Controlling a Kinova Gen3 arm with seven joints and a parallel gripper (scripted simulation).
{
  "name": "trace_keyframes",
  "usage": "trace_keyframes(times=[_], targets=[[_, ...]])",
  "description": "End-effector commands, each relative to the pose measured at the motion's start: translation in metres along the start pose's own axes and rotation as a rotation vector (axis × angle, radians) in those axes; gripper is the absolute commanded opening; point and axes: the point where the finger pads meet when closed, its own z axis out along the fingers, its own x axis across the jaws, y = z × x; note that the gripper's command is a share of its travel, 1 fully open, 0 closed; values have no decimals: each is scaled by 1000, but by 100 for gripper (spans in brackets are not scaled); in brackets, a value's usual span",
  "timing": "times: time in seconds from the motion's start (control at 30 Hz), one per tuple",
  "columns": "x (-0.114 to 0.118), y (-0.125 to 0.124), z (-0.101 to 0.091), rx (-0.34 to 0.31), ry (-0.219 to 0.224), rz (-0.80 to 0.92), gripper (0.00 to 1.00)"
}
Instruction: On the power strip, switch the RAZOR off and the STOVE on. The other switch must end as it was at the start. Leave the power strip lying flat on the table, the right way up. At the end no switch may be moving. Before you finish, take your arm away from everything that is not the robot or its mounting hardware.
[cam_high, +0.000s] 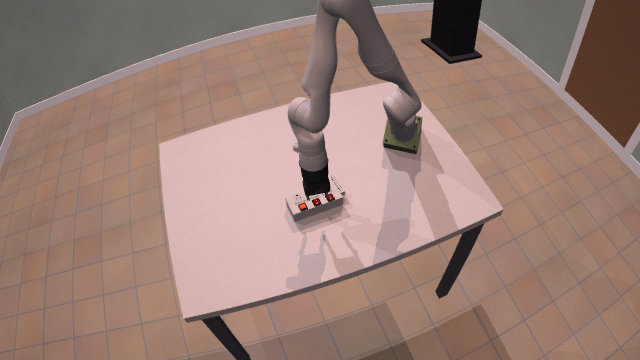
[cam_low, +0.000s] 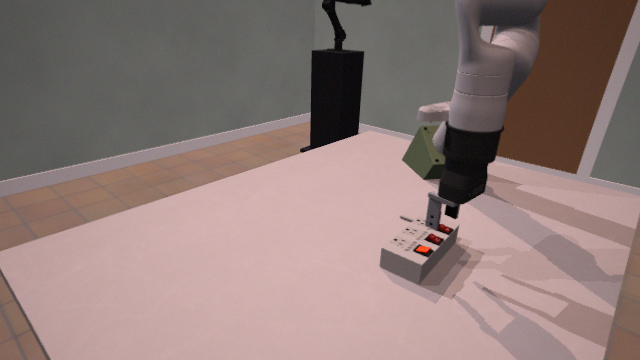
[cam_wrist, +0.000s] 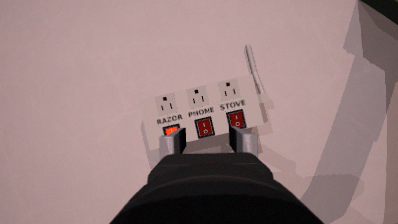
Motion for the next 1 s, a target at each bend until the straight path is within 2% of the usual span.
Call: trace_keyframes(times=[0.0,0.73,0.83,0.97], targets=[[0,-2,0,2,-3,16,100],[0,-1,-1,1,2,-6,100],[0,-6,-7,0,3,-23,100],[-1,-22,-27,-7,1,-58,100]])
